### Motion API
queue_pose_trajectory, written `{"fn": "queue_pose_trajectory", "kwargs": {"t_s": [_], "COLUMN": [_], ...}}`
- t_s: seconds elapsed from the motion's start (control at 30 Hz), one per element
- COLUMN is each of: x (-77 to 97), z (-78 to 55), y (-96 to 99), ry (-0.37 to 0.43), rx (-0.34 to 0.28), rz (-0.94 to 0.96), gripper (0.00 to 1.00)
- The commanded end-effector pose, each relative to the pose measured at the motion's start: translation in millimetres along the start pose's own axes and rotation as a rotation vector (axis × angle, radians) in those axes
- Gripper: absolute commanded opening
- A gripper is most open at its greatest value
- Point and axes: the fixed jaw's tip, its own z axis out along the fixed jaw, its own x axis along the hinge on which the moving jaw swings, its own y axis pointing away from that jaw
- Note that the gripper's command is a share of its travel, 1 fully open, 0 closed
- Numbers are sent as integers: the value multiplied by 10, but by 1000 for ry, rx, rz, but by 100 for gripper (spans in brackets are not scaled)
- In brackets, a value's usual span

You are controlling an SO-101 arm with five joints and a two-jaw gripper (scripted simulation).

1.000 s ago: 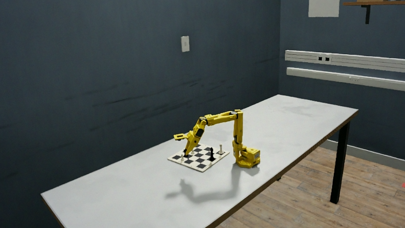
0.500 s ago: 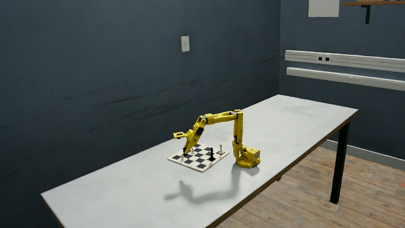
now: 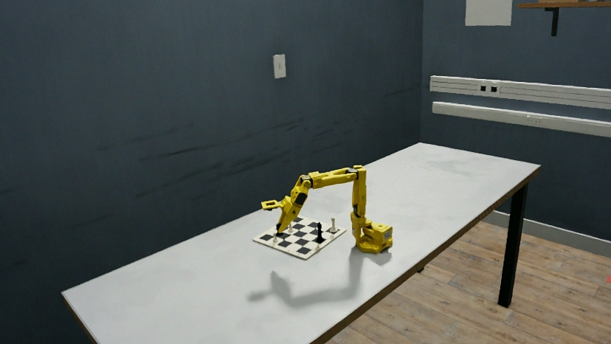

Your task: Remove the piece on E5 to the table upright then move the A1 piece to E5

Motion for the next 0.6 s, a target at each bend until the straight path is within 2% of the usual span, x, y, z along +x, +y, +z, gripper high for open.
{"fn": "queue_pose_trajectory", "kwargs": {"t_s": [0.0,0.3,0.57], "x": [-20,-1,59], "z": [19,53,157], "y": [24,25,25], "ry": [-5,-5,-4], "rx": [-5,-5,-5], "rz": [-2,-2,-2], "gripper": [0,0,0]}}
